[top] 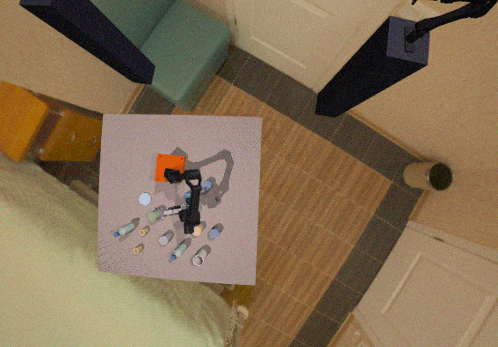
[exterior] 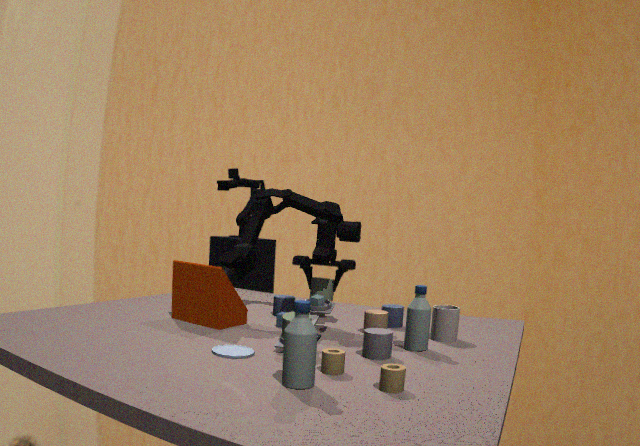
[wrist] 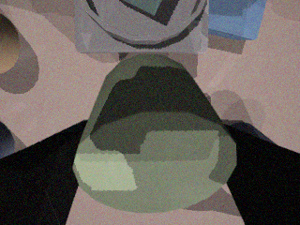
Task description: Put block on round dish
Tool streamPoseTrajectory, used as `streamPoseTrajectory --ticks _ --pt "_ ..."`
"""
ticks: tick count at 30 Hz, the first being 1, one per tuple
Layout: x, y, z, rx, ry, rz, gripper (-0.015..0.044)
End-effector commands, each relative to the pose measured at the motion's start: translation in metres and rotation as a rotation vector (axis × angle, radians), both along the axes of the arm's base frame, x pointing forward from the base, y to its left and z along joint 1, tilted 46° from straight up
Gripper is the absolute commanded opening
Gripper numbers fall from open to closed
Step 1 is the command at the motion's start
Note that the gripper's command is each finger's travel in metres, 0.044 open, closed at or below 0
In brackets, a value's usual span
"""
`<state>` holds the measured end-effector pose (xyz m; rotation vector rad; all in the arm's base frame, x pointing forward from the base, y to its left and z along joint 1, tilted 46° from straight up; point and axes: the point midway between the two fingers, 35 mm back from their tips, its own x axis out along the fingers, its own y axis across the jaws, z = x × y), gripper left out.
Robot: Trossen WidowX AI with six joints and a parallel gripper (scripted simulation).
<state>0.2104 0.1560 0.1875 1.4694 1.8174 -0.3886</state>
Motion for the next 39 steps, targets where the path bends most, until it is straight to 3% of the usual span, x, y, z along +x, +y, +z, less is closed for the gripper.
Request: streamPoseTrajectory --ticks 1,13,39 --pt "-0.006 0.008 0.002 0.003 -0.011 0.001 0.0" --pt "-0.024 0.033 0.005 0.031 -0.018 0.015 0.0" --pt "-0.027 0.074 -0.033 0.034 -0.018 0.015 0.0"
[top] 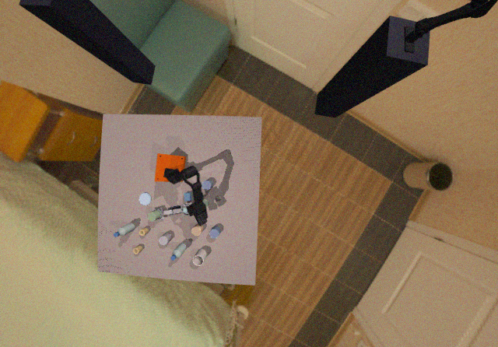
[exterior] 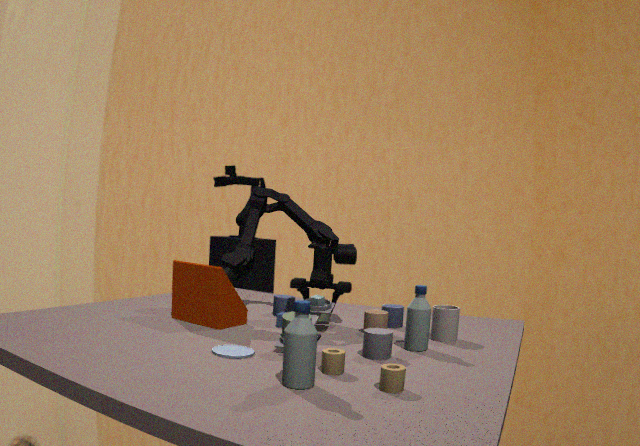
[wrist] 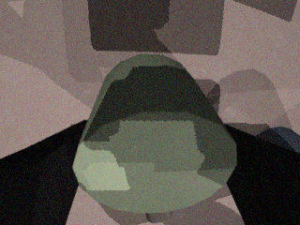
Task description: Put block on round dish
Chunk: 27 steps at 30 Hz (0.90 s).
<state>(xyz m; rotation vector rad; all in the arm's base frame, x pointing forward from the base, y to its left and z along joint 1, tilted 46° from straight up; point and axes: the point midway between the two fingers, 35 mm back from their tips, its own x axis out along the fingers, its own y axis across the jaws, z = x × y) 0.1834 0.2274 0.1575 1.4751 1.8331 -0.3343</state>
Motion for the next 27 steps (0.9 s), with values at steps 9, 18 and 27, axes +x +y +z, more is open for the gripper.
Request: streamPoseTrajectory --ticks 9,18,27 --pt "0.0 0.0 0.0 0.0 0.0 0.0 0.0236" --pt "0.002 -0.011 0.01 -0.004 -0.001 -0.001 0.044" --pt "0.004 -0.04 0.036 -0.006 -0.006 -0.001 0.0414"
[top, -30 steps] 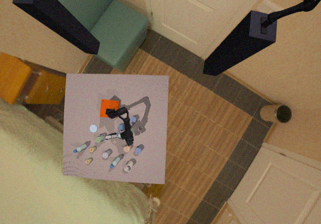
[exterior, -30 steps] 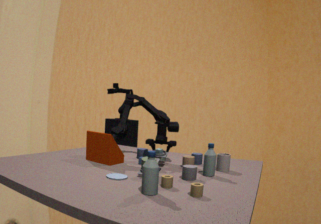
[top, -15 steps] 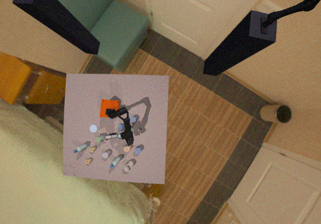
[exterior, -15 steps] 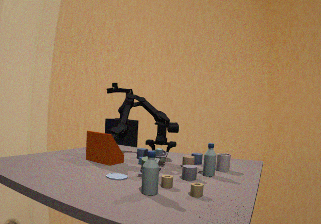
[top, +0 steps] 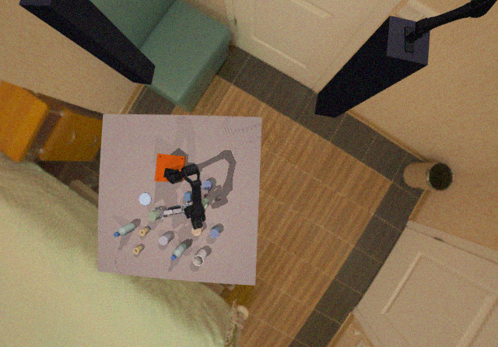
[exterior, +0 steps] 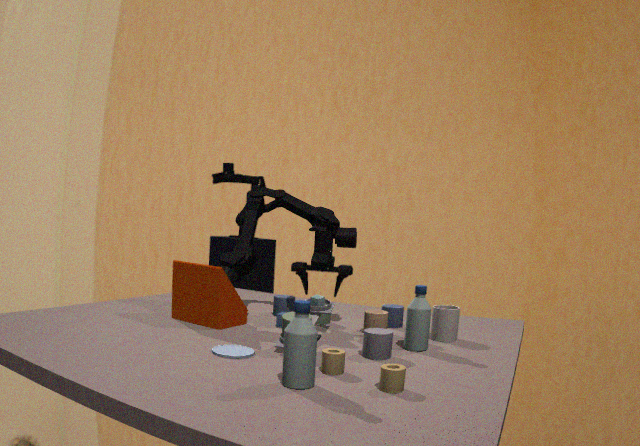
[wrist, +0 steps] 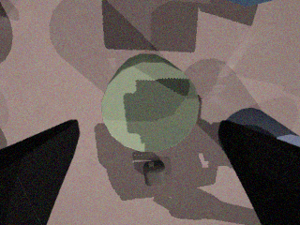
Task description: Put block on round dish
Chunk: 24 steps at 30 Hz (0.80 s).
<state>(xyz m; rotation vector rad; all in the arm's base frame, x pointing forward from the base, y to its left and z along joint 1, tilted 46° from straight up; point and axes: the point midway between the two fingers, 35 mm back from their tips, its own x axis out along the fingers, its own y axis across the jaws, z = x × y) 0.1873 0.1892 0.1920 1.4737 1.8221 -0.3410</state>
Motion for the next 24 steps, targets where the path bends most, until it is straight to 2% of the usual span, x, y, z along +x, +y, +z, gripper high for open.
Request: streamPoseTrajectory --ticks 1,6,19,24 --pt "0.001 -0.002 0.002 0.004 -0.016 0.014 0.0387" --pt "0.012 -0.008 0.0 0.012 -0.151 0.107 0.026" --pt "0.036 -0.026 -0.005 0.012 -0.501 0.379 0.026" --pt "0.058 -0.043 0.004 -0.039 -0.635 0.375 0.026"
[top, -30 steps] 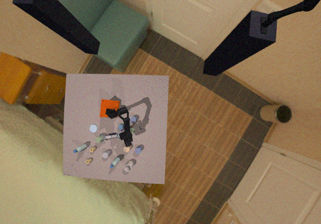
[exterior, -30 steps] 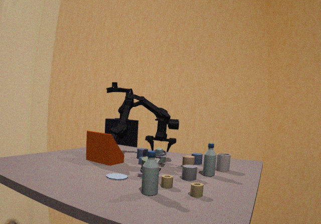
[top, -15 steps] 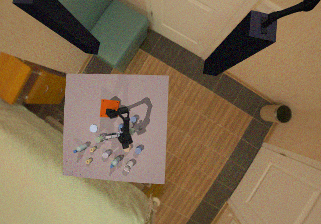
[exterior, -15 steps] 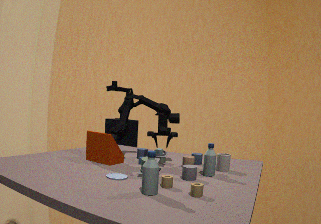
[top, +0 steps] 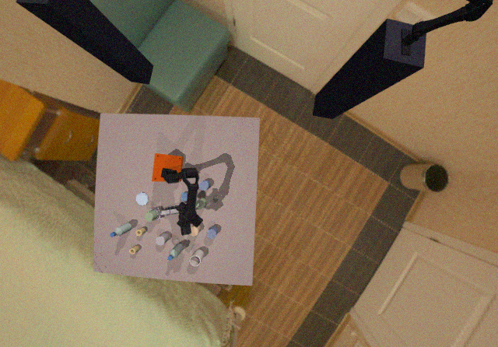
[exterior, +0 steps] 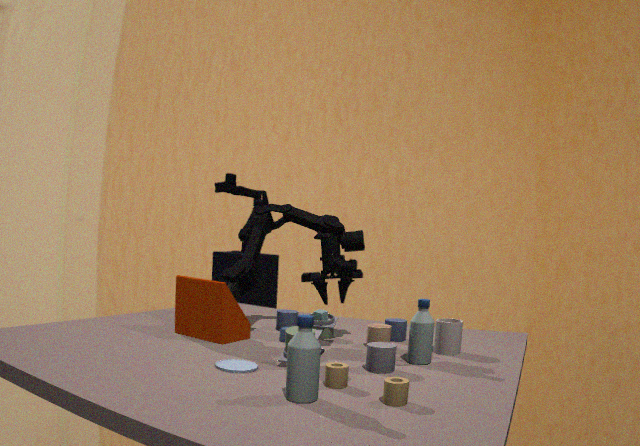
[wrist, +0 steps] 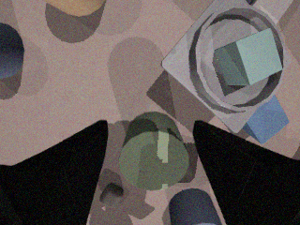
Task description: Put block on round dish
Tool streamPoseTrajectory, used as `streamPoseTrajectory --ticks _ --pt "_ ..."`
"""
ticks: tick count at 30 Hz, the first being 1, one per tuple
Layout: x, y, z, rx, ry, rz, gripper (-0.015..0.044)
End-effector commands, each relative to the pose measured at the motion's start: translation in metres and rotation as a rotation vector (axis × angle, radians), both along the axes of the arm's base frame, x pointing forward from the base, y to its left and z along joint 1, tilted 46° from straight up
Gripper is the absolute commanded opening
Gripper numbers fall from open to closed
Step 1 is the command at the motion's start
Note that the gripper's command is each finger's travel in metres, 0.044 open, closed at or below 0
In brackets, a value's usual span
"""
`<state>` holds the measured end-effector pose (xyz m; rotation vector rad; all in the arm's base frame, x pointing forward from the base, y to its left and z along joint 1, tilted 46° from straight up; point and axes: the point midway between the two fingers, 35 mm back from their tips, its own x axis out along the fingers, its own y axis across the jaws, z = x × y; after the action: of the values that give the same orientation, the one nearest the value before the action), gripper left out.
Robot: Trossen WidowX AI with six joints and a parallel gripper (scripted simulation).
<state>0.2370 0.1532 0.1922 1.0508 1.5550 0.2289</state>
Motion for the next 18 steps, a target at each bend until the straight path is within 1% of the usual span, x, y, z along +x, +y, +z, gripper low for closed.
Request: streamPoseTrajectory --ticks 1,6,18 --pt "0.008 -0.007 0.003 -0.016 -0.076 0.023 0.026" --pt "0.009 -0.011 0.0 -0.034 -0.148 0.109 0.026" --pt "0.012 -0.024 -0.014 -0.08 -0.409 0.428 0.026"
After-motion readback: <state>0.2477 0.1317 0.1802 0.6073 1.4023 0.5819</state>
